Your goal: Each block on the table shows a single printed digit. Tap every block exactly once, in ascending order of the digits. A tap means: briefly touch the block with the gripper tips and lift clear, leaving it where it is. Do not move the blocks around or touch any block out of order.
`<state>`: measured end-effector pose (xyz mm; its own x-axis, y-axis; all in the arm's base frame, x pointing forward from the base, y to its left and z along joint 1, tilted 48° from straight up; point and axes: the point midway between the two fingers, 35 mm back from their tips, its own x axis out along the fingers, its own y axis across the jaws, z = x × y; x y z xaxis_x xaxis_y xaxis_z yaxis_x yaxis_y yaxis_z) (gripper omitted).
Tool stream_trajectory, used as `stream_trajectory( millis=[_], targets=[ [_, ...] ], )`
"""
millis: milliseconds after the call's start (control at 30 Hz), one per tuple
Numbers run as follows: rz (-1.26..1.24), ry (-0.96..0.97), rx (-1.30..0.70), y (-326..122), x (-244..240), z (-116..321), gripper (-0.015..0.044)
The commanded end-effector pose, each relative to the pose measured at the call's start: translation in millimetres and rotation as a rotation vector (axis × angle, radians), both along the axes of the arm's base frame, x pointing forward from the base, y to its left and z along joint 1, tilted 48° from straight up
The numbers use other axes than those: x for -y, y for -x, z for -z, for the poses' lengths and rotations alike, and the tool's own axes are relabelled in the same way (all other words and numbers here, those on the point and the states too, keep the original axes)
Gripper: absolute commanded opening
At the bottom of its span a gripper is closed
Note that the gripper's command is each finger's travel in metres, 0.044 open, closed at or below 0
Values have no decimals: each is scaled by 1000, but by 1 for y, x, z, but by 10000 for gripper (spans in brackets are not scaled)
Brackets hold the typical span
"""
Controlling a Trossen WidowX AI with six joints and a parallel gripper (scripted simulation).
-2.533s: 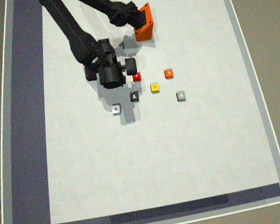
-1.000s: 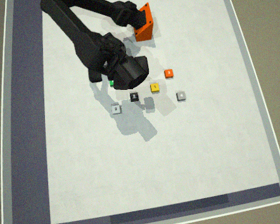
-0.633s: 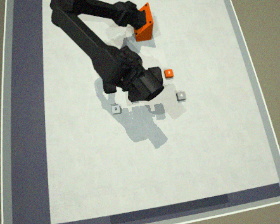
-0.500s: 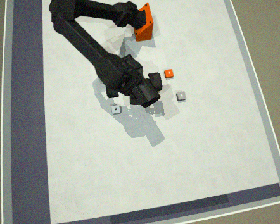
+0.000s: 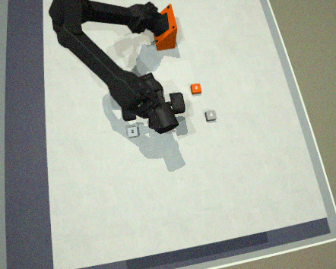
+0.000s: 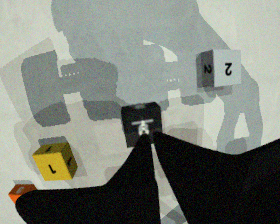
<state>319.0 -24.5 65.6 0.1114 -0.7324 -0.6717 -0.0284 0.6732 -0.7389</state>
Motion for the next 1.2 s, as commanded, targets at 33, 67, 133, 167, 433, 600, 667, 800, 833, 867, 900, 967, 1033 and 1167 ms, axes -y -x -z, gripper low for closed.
stream_trajectory(
  millis=[33, 67, 133, 167, 433, 600, 667, 800, 833, 867, 900, 967, 1033, 1167],
  targets=[
    [-2, 7, -4, 1, 7, 6, 20],
    [-2, 7, -4, 0, 8, 7, 20],
    [-2, 7, -4, 0, 11, 9, 20],
    [-2, 8, -4, 0, 12, 10, 20],
    [-2, 8, -4, 0, 15, 12, 20],
    [-2, 7, -5, 3, -8, -8, 20],
    [-2, 7, -5, 3, -8, -8, 20],
    [-13, -9, -7, 1, -22, -1, 99],
    [-22, -21, -10, 0, -33, 5, 125],
    [-32, -36, -14, -1, -47, 12, 151],
    [-43, -52, -19, -1, -65, 20, 178],
    [-58, -78, -30, 3, -99, 38, 230],
    [-60, -89, -38, 10, -131, 55, 283],
    [-39, -79, -38, 34, -186, 91, 387]
  ],
)
